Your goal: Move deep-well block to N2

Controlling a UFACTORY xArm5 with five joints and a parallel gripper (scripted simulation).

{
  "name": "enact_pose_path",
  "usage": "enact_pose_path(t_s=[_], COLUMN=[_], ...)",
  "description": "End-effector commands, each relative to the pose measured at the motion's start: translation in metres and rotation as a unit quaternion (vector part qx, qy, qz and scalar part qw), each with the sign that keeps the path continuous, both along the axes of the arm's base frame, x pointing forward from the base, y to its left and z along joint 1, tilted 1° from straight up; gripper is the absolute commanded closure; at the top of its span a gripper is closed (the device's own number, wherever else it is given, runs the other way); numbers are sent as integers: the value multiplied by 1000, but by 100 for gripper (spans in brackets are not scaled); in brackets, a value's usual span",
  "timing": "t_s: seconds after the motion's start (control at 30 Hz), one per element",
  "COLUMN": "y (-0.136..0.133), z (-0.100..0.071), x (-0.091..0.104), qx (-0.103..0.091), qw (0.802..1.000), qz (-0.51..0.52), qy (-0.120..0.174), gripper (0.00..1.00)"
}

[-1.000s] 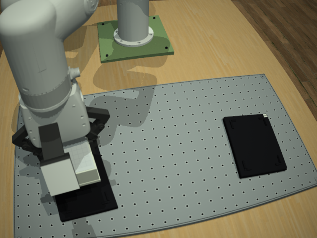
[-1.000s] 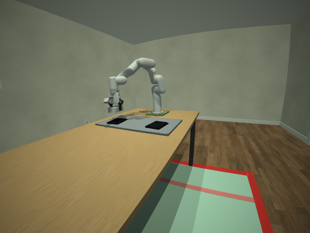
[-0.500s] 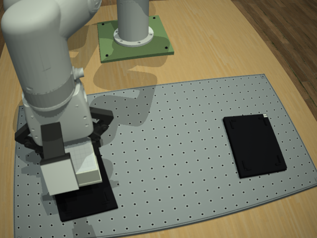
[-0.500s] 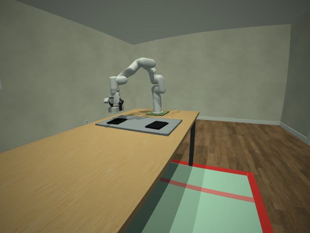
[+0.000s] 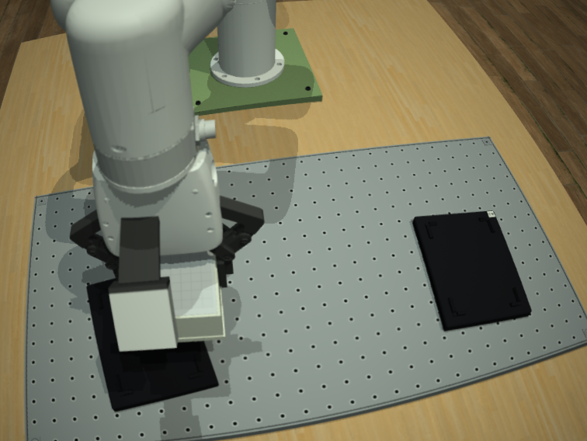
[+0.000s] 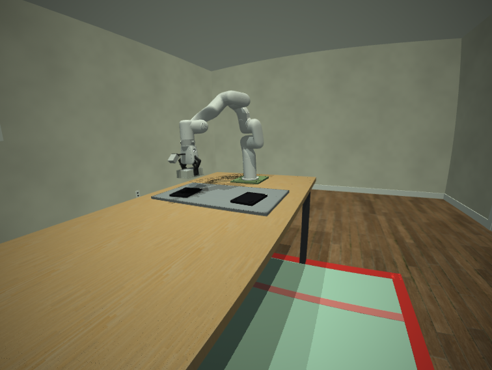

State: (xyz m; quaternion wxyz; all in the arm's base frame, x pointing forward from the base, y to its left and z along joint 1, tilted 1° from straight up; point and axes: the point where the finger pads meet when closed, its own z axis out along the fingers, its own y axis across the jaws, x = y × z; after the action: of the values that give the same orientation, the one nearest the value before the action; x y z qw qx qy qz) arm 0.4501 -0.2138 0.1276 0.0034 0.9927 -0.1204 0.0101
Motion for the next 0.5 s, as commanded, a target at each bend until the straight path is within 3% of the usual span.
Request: enact_pose_path(t_s=[0.0, 0.47], y=[18, 58], z=[-2, -3], x=[0, 5], qx=[2, 2], qw=[1000, 1000], qz=[-2, -2], qy=[3, 3], gripper=[100, 100])
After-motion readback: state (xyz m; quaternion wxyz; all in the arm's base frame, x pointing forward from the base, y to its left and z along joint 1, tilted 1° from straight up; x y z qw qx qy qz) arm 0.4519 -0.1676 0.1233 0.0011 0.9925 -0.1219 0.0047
